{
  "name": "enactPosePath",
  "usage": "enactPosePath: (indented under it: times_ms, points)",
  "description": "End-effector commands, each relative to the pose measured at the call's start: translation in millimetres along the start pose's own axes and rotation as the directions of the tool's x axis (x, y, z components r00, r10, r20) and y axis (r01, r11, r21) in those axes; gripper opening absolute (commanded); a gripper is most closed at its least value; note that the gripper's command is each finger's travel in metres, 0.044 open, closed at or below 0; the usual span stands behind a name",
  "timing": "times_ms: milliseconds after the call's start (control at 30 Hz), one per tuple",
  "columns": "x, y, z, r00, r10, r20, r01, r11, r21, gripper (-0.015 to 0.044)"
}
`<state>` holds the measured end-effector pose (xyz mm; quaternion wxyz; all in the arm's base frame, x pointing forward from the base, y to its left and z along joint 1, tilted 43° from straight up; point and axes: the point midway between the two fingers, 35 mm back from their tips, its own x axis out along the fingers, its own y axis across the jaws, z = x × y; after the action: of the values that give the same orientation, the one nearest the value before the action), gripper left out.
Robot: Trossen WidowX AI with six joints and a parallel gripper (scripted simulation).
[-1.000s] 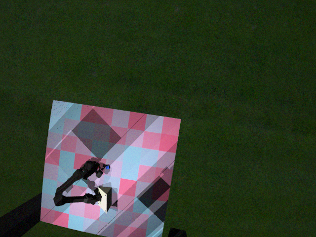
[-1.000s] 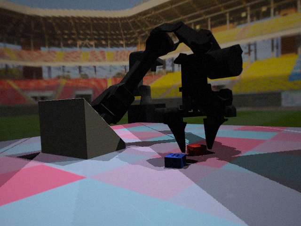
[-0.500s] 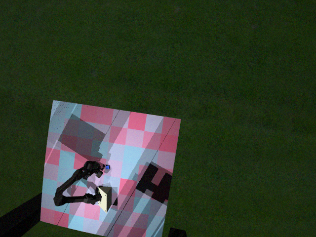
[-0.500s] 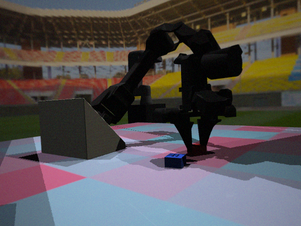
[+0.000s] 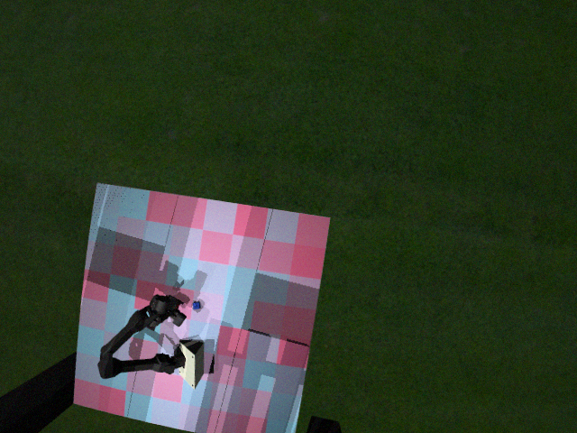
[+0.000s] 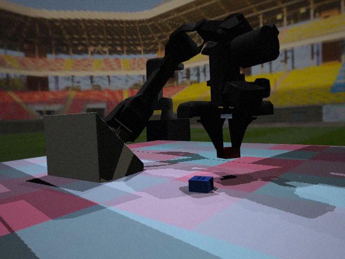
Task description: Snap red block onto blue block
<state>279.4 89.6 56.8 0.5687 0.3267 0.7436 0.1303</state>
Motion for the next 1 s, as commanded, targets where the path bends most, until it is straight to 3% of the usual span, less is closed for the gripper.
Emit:
enactPosePath:
  times_ms: [0,500,967]
  points:
    - [-16,0,4,1.000,-0.003,0.003,0.003,1.000,0.003,0.0000]
    - [-79,4,-1,0.999,0.012,-0.041,-0.010,0.999,0.031,0.0000]
    - [-55,-35,27,0.999,0.007,-0.041,-0.017,0.964,-0.266,0.0000]
